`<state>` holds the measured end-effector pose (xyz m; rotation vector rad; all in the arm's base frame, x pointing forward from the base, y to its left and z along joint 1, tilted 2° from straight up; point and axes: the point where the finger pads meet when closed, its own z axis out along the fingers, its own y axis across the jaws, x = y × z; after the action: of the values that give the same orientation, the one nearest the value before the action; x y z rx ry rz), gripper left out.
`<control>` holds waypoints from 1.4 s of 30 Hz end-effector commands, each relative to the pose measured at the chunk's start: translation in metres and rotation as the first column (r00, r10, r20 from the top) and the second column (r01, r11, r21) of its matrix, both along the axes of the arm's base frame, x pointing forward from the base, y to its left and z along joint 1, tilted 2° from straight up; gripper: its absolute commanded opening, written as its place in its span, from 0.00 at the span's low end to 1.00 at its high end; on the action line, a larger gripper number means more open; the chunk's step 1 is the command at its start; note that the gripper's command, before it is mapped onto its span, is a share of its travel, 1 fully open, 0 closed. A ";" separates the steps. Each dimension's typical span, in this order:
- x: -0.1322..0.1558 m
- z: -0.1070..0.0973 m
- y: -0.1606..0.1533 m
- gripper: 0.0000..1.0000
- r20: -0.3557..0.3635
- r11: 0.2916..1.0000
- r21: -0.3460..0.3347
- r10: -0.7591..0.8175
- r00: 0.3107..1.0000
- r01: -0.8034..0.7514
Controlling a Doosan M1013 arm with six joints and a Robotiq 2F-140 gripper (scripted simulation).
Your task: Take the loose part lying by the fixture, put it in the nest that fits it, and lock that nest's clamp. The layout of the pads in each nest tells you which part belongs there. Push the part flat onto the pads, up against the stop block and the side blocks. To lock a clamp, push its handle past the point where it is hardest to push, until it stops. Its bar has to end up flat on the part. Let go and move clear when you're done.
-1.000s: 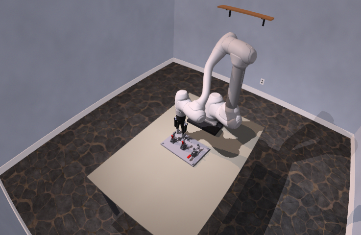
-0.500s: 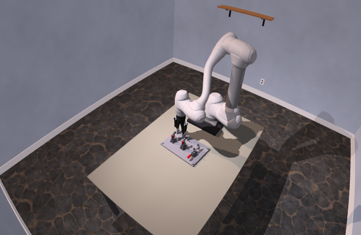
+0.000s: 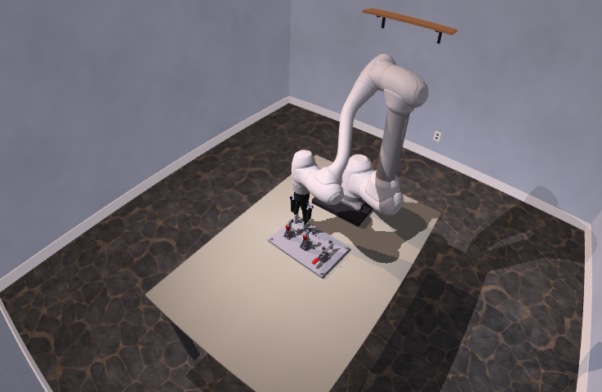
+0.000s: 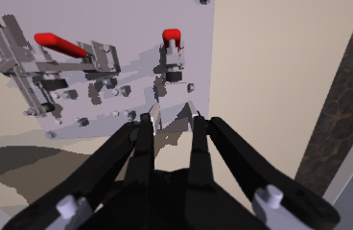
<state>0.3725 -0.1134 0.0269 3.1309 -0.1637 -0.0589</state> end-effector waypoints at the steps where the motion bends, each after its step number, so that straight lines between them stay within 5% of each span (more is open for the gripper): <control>1: 0.001 -0.001 -0.001 0.10 0.004 1.000 0.002 -0.006 1.000 0.006; 42: 0.001 -0.004 -0.002 0.10 0.004 1.000 0.002 -0.005 1.000 0.005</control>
<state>0.3732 -0.1144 0.0250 3.1308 -0.1665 -0.0588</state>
